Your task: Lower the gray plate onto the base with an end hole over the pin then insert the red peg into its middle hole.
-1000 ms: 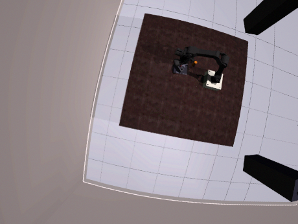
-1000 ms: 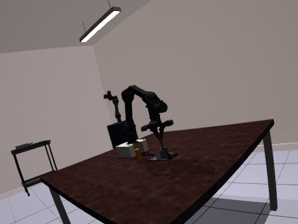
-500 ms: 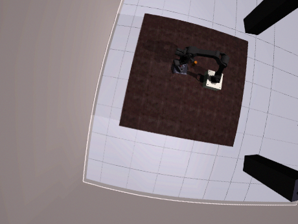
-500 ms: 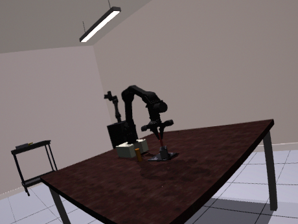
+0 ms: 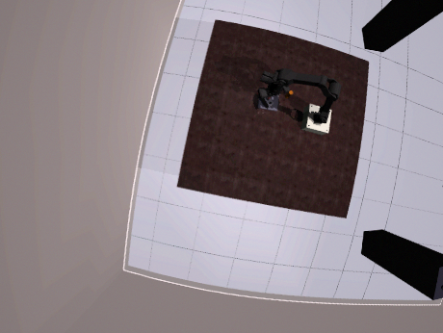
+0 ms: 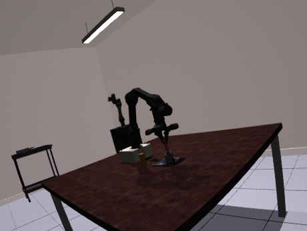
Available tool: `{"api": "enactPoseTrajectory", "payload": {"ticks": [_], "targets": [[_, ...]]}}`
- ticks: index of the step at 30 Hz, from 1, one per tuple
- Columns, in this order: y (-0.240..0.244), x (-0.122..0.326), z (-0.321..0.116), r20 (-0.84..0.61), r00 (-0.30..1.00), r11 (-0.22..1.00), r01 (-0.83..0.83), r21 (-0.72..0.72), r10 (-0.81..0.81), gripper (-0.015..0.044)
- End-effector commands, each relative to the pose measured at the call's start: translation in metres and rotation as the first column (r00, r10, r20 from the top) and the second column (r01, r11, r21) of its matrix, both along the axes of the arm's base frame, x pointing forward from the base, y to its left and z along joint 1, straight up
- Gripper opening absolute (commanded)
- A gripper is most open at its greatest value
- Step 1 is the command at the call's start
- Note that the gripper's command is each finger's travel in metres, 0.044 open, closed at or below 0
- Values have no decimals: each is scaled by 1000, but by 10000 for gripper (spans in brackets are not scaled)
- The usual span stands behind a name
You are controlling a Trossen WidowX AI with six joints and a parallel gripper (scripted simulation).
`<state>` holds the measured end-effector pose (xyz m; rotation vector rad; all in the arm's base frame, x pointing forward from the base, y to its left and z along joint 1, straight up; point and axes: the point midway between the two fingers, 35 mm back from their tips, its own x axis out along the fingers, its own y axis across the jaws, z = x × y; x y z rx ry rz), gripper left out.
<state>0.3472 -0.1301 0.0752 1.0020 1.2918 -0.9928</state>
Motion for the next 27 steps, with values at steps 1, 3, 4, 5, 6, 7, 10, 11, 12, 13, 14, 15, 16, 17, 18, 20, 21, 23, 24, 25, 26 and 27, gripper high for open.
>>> {"api": "enactPoseTrajectory", "payload": {"ticks": [1, 3, 4, 5, 6, 7, 10, 11, 12, 13, 14, 15, 16, 17, 18, 20, 21, 23, 24, 25, 26, 27], "targets": [[1, 0, 0, 1, 1000, 1000, -3, 3, 3, 0], [1, 0, 0, 1, 1000, 1000, -3, 3, 3, 0], [1, 0, 0, 1, 1000, 1000, -3, 3, 3, 0], [1, 0, 0, 1, 1000, 1000, -3, 3, 3, 0], [1, 0, 0, 1, 1000, 1000, -3, 3, 3, 0], [1, 0, 0, 1, 1000, 1000, -2, 2, 2, 0], [0, 0, 0, 0, 1000, 1000, 0, 0, 0, 0], [0, 0, 0, 0, 1000, 1000, 0, 0, 0, 0], [0, 0, 0, 0, 1000, 1000, 0, 0, 0, 0], [0, 0, 0, 0, 1000, 1000, 0, 0, 0, 0], [0, 0, 0, 0, 1000, 1000, 0, 0, 0, 0], [0, 0, -1, 0, 1000, 1000, 0, 0, 0, 0], [0, 0, -2, 0, 1000, 1000, 0, 0, 0, 0], [0, 0, -3, 0, 1000, 1000, 0, 0, 0, 0], [0, 0, -4, 0, 1000, 1000, -1, 1, 1, 0], [1, 1, -7, 0, 1000, 1000, -1, 1, 1, 0], [1, 1, -8, 1, 1000, 1000, -1, 1, 1, 0], [1, 1, -11, 1, 1000, 1000, -2, 2, 2, 0], [1, 1, -13, 1, 1000, 1000, -2, 2, 2, 0], [1, 1, -14, 1, 1000, 1000, -2, 3, 2, 0], [2, 1, -16, 1, 1000, 1000, -2, 3, 2, 0], [2, 1, -17, 1, 1000, 1000, -3, 3, 3, 0]]}}
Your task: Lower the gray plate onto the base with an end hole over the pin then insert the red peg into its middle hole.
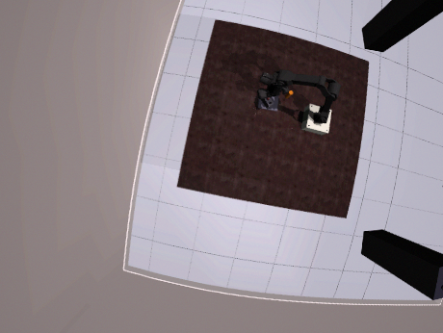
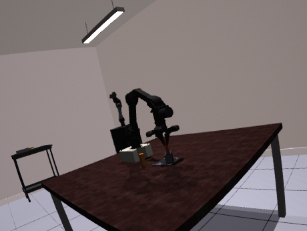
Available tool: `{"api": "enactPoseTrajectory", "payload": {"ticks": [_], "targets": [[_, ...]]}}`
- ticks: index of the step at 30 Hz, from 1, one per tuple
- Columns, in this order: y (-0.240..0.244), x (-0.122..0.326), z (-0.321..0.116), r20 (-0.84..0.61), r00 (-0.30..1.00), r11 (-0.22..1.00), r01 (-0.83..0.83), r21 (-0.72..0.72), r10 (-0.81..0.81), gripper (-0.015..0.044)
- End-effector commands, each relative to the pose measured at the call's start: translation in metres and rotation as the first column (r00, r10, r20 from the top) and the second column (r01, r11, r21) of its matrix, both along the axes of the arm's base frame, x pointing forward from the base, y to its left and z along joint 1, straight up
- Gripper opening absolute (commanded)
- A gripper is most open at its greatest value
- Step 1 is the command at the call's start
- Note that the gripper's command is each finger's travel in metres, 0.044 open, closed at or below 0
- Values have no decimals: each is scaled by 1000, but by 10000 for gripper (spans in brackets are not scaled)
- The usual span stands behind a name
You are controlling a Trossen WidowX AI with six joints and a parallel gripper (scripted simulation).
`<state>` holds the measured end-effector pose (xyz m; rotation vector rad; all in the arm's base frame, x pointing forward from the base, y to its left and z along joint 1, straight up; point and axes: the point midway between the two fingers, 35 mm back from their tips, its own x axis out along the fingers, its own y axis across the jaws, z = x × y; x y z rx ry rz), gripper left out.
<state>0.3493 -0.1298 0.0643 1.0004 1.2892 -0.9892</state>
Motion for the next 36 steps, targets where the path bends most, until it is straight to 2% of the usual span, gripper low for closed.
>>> {"api": "enactPoseTrajectory", "payload": {"ticks": [1, 36], "targets": [[2, -1, -7, -2, 1000, 1000, 0, 4, 0, 0], [0, -1, -7, -4, 1000, 1000, 2, 1, -2, 0]]}}
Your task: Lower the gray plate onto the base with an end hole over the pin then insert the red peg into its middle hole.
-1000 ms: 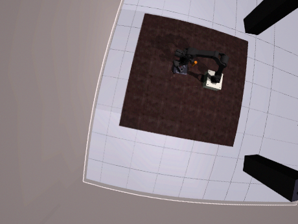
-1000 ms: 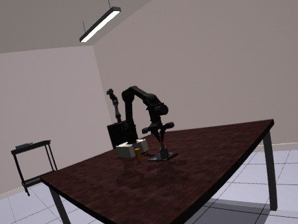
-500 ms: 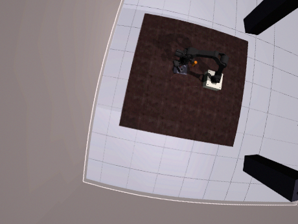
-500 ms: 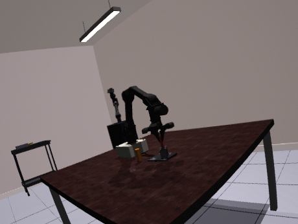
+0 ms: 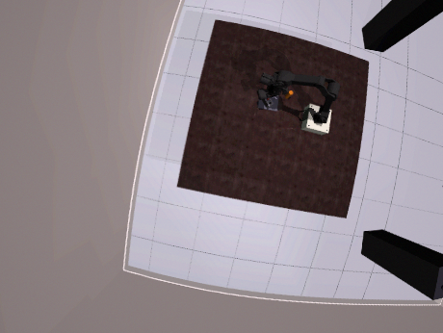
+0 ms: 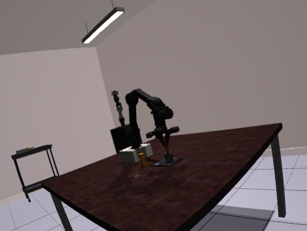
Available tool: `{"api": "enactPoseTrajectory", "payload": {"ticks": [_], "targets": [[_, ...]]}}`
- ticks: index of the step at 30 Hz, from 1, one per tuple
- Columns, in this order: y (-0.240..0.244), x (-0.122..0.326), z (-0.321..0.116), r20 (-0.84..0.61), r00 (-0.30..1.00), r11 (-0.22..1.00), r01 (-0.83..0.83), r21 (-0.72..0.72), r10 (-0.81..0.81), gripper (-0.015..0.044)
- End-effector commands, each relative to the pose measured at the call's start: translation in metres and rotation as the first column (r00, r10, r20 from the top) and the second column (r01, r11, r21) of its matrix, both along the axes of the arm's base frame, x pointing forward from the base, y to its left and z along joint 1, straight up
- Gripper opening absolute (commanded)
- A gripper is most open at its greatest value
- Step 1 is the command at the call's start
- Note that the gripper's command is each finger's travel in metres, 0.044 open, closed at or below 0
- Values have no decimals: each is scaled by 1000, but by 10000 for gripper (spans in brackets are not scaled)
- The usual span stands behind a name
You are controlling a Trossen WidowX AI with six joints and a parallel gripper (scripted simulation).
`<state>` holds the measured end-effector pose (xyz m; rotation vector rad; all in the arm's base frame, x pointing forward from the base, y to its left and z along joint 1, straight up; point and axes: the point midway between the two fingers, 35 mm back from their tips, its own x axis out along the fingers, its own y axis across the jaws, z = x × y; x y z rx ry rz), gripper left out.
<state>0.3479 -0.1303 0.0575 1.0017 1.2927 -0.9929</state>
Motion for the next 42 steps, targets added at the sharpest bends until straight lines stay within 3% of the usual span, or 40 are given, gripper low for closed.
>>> {"api": "enactPoseTrajectory", "payload": {"ticks": [1, 3, 9, 42], "targets": [[0, 0, 0, 0, 1000, 1000, 0, 0, 0, 0], [0, 0, 0, 0, 1000, 1000, 0, 0, 0, 0], [0, 0, 0, 0, 1000, 1000, 0, 0, 0, 150], [0, -5, 13, 2, 1000, 1000, -3, 3, 3, 150]]}}
